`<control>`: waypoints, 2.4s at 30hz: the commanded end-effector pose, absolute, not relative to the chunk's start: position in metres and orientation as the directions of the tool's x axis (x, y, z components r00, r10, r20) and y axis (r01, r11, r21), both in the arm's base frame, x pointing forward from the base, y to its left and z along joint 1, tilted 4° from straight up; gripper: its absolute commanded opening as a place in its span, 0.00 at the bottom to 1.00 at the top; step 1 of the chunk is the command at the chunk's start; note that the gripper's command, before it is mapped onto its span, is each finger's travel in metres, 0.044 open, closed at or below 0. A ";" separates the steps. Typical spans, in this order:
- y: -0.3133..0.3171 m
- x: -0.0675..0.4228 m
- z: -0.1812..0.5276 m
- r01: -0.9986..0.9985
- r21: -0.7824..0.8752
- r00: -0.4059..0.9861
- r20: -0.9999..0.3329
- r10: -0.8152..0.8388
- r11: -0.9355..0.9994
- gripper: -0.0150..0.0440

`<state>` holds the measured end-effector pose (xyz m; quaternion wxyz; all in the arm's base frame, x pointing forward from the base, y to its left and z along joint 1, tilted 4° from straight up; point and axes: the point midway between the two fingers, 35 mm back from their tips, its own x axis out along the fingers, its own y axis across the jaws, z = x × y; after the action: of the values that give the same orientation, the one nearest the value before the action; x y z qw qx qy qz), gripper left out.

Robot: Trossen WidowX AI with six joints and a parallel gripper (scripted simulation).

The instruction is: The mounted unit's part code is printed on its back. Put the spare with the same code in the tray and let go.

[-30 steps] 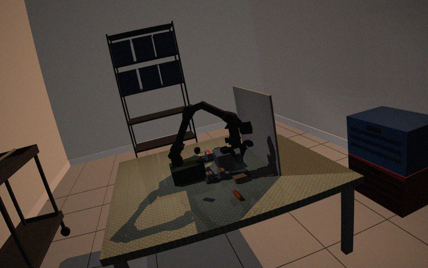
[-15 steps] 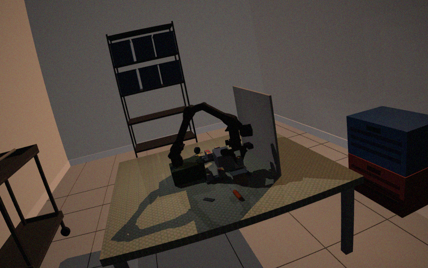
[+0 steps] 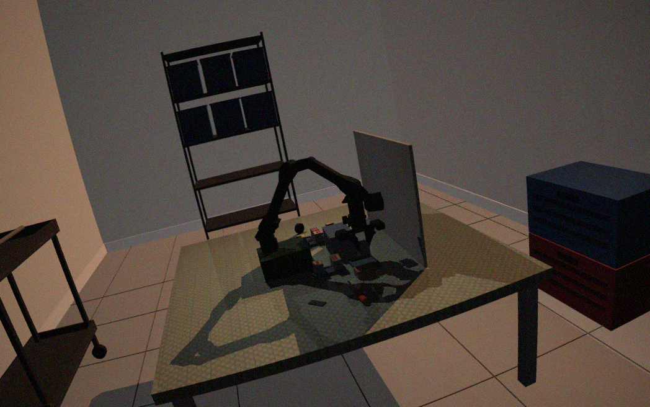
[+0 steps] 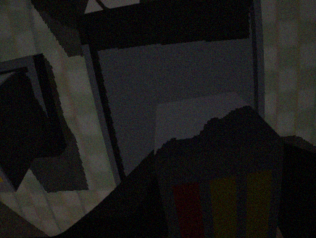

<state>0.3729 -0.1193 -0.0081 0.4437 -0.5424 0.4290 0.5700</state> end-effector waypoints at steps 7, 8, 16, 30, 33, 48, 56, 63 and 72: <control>-0.118 0.371 -0.018 -0.972 0.010 -0.019 -0.999 0.038 -0.236 0.25; -0.118 0.371 -0.018 -0.972 0.010 -0.019 -0.999 0.038 -0.236 0.25; -0.117 0.369 -0.026 -0.972 0.010 -0.019 -0.999 0.038 -0.236 0.25; -0.116 0.366 -0.039 -0.972 0.010 -0.020 -0.999 0.038 -0.236 0.25; -0.115 0.365 -0.041 -0.972 0.010 -0.020 -0.999 0.038 -0.236 0.25; -0.115 0.367 -0.039 -0.971 0.008 -0.018 -0.999 0.041 -0.238 0.92; -0.120 0.369 0.056 -0.972 0.010 -0.019 -0.999 0.038 -0.236 1.00; -0.119 0.368 0.068 -0.972 0.010 -0.020 -0.999 0.038 -0.236 1.00; -0.120 0.370 0.073 -0.972 -0.009 0.001 -0.999 0.034 -0.233 1.00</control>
<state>0.3694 -0.1193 0.0709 0.4467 -0.5456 0.4289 0.5646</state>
